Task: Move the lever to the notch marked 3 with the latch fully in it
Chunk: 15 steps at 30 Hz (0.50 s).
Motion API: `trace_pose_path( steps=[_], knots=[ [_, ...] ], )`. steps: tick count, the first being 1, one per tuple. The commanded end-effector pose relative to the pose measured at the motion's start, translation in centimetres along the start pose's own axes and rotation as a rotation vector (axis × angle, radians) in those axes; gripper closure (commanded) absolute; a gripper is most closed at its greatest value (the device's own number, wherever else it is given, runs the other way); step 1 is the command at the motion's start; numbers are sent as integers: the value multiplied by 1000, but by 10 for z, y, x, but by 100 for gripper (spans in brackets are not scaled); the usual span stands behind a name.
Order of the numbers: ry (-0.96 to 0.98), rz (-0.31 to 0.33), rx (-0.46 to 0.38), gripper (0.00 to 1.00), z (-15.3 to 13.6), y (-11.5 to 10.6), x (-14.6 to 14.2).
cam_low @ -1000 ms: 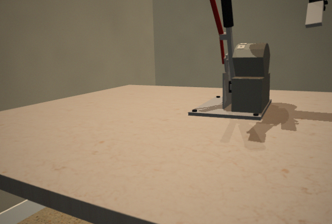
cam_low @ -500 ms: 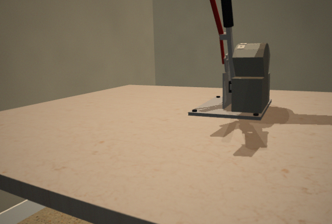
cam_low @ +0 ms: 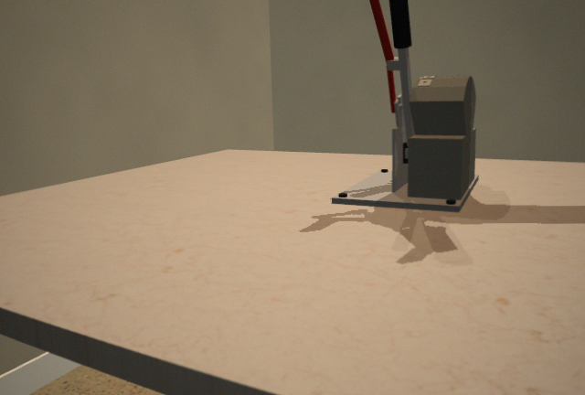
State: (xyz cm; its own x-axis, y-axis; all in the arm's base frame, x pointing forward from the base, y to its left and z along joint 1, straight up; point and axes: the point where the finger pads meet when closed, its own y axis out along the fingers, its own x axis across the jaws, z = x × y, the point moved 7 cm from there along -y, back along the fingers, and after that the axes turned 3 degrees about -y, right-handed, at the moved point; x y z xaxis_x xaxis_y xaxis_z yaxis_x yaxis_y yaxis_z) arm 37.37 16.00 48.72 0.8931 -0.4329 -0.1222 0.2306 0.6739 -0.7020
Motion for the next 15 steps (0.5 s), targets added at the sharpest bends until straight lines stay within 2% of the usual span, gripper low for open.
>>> trace_pose_path(
  steps=[1,2,6,7,10,11,15],
  knots=[
    [-119,-16,-146,0,-15,1,31],
    [-119,-16,-146,0,-15,1,31],
    [-265,-21,-364,0,-44,-9,81],
    [-265,-21,-364,0,-44,-9,81],
    [-349,-5,-504,0,-61,-18,111],
    [-349,-5,-504,0,-61,-18,111],
    [-427,27,-648,0,-76,-30,140]
  ],
)
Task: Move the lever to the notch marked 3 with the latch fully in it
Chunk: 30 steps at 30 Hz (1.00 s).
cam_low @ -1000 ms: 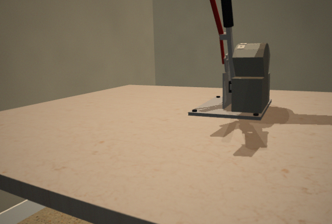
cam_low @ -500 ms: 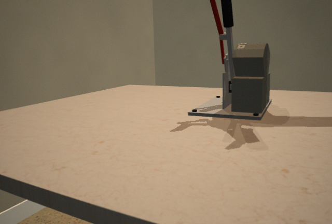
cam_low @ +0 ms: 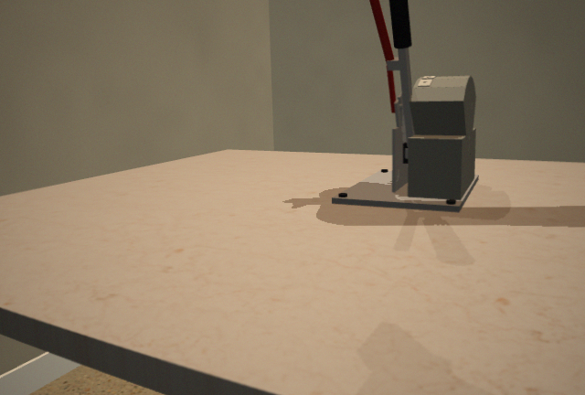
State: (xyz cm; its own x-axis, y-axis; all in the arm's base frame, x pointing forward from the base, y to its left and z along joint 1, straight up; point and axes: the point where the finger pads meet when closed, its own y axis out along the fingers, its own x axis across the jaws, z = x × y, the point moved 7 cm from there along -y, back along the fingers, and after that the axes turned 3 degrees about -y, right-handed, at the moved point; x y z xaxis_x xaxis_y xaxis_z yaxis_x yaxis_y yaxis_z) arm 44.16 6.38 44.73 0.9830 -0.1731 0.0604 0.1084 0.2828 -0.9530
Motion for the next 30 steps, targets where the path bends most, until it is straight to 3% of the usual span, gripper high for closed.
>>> trace_pose_path(
  steps=[1,9,15,16,30],
  knots=[
    [-120,49,-179,0,-33,2,29],
    [-178,85,-273,0,-50,-1,43],
    [-188,92,-289,0,-52,-2,45],
    [-188,92,-289,100,-52,-2,45],
    [-188,92,-289,100,-52,-2,45]
  ],
)
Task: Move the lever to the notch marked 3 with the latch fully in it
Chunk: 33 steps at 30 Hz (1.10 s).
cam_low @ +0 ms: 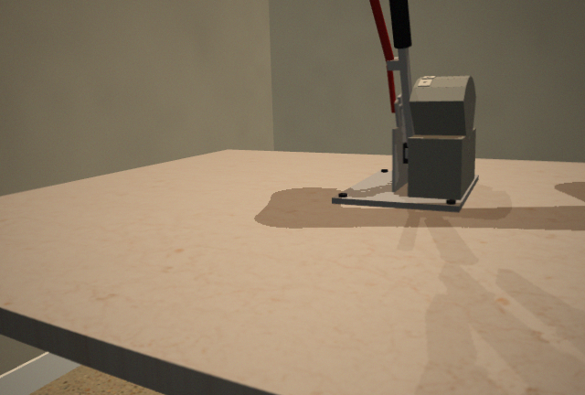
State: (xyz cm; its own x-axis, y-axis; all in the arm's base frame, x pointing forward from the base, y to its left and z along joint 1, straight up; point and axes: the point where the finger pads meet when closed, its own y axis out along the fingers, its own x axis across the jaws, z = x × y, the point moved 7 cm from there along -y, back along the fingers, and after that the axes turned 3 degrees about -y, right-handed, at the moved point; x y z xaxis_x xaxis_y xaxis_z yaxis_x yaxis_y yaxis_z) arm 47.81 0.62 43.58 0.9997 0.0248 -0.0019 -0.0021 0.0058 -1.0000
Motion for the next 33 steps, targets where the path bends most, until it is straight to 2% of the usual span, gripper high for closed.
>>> trace_pose_path(
  steps=[1,30,31,33],
  knots=[
    [0,0,0,100,0,0,0],
    [0,0,0,100,0,0,0],
    [0,0,0,43,0,0,0],
    [0,0,0,43,0,0,0]
  ],
)
